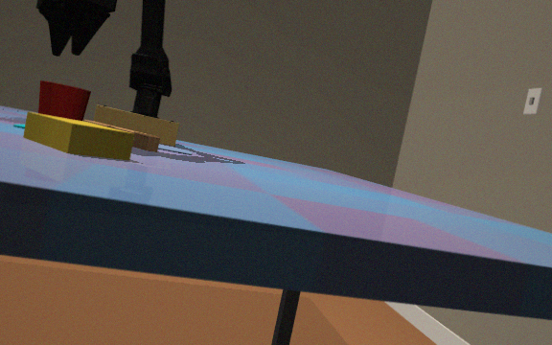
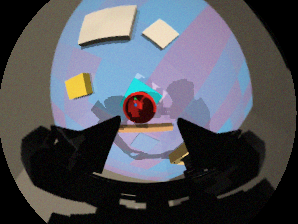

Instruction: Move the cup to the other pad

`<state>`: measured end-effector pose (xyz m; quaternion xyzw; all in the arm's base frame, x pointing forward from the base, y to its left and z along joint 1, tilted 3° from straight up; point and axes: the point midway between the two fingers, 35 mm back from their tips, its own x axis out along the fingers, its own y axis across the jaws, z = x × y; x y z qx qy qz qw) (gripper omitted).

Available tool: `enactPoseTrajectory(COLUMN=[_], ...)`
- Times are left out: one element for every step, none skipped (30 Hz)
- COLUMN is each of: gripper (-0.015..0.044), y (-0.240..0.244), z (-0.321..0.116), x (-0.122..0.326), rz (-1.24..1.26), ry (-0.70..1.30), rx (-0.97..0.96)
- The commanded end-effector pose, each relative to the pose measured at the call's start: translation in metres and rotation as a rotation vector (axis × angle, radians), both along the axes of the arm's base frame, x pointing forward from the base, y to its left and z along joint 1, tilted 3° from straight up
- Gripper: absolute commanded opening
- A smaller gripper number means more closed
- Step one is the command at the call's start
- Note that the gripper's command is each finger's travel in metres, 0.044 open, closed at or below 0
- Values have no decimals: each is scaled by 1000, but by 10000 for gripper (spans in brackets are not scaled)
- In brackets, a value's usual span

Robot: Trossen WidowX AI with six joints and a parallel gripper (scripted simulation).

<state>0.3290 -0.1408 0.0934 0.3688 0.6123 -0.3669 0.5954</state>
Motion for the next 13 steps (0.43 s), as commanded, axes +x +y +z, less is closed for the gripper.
enactPoseTrajectory(gripper=[440, 440, 440, 440, 440, 440, 440, 440, 440, 440, 440, 440, 440], y=[0, 0, 0, 0, 0, 0, 0, 0, 0, 0, 0, 0, 0], z=[10, 13, 16, 19, 22, 25, 28, 30, 31, 32, 29, 29, 29], x=[0, 1, 1, 1, 1, 1, 2, 2, 2, 2, 3, 3, 3], rz=[-2, -2, -2, -3, -3, -3, -3, -3, -3, -3, 0, 0, 0], ry=[4, 4, 4, 4, 4, 5, 5, 5, 5, 5, -1, -1, -1], rx=[-2, -2, -2, -3, -3, -3, -3, -3, -3, -3, 0, 0, 0])
